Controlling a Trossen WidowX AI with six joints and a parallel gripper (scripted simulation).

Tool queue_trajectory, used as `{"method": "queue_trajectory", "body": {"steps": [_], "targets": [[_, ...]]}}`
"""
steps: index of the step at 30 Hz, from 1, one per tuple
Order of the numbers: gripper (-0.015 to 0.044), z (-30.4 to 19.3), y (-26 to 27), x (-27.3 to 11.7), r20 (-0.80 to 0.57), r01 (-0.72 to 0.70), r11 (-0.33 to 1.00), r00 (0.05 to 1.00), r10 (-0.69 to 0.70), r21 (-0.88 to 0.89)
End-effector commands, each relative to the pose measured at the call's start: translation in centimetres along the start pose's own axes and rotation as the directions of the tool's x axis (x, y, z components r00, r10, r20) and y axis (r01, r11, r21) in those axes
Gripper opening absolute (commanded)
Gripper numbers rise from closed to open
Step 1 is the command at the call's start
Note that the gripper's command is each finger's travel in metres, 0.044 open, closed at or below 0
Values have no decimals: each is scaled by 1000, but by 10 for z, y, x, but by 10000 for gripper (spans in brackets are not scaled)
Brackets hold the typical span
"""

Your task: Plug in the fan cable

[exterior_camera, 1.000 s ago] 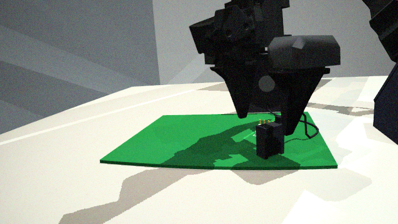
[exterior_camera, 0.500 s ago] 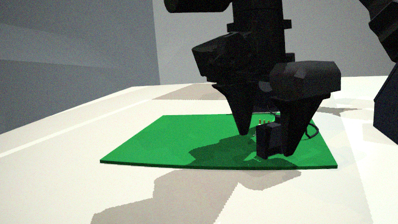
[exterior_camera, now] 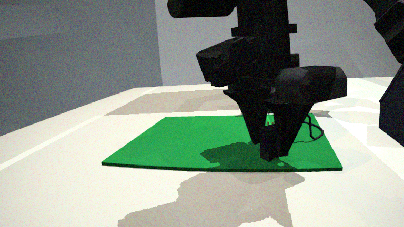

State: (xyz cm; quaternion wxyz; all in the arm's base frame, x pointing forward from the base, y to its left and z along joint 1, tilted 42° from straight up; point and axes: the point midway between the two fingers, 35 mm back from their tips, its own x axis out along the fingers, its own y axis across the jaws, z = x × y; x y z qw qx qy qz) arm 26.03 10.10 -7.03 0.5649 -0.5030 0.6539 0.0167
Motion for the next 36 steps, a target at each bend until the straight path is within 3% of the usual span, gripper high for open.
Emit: {"method": "queue_trajectory", "body": {"steps": [1,6,9,14,21,36], "targets": [[151,0,0,0,1,0,1000,1000,0,0],[20,0,0,0,1,0,1000,1000,0,0],[0,0,0,0,1,0,1000,1000,0,0],[0,1,1,-48,-3,3,1000,1000,-3,-6],[0,0,0,-50,-3,3,1000,1000,-3,16],[0,-19,-29,-50,-3,4,868,1000,-3,496]]}}
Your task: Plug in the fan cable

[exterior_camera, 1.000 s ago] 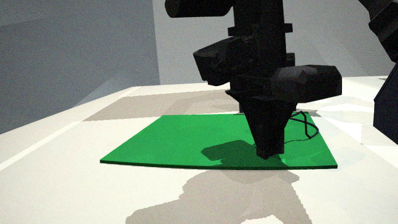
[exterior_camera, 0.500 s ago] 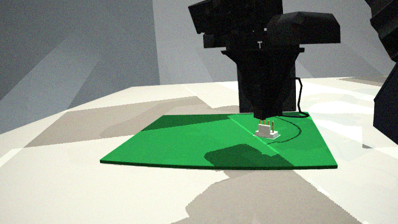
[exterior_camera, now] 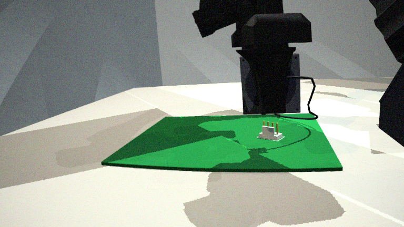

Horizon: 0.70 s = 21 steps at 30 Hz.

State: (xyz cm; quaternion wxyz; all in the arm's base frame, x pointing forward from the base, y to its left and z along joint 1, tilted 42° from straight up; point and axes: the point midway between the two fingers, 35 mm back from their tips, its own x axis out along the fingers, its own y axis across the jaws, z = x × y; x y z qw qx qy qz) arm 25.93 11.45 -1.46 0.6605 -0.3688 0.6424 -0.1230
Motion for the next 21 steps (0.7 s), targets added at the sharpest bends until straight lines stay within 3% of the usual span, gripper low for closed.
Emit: {"method": "queue_trajectory", "body": {"steps": [1,21], "targets": [[0,-4,-10,1,-3,8,993,1000,-7,119],[0,-16,-50,3,-5,13,733,1000,-13,680]]}}
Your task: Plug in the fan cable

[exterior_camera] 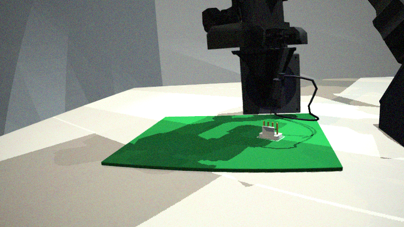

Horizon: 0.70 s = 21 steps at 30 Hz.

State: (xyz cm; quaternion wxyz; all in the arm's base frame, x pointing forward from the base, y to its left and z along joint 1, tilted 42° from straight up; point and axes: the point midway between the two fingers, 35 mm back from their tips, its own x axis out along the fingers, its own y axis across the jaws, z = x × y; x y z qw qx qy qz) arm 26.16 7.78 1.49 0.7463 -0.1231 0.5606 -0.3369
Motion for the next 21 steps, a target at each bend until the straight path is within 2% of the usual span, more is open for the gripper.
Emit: {"method": "queue_trajectory", "body": {"steps": [1,21], "targets": [[0,0,-5,2,2,7,999,1000,-7,51],[0,7,-6,0,2,7,998,1000,-7,56]]}}
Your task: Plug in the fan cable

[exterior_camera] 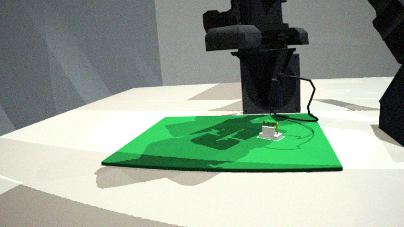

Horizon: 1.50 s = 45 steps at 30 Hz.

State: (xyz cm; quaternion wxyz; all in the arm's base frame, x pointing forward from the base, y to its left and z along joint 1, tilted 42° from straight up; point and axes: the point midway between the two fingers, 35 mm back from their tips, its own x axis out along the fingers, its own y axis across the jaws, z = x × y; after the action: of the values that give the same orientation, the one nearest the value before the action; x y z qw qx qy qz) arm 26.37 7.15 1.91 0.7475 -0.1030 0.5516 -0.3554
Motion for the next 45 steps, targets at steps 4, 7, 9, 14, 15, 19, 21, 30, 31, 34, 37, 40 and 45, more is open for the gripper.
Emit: {"method": "queue_trajectory", "body": {"steps": [4,7,9,14,15,19,21,30,31,34,37,40,45], "targets": [[0,5,0,-1,6,1,1000,1000,-1,-5],[0,5,0,-1,6,1,1000,1000,-1,-5],[0,5,0,-1,6,1,1000,1000,-1,-5],[0,6,1,2,6,0,1000,1000,0,-7],[0,7,1,6,6,1,1000,1000,0,-7],[0,7,0,21,7,1,1000,1000,-1,-8],[0,7,0,21,7,1,1000,1000,-1,-8],[0,5,0,21,7,1,1000,1000,-1,-9],[0,5,0,21,7,1,1000,1000,-1,-9],[0,5,0,21,7,1,1000,1000,-1,-9],[0,5,0,21,7,1,1000,1000,-1,-9],[0,5,0,21,7,1,1000,1000,-1,-9],[0,5,0,22,7,1,1000,1000,-1,-9]]}}
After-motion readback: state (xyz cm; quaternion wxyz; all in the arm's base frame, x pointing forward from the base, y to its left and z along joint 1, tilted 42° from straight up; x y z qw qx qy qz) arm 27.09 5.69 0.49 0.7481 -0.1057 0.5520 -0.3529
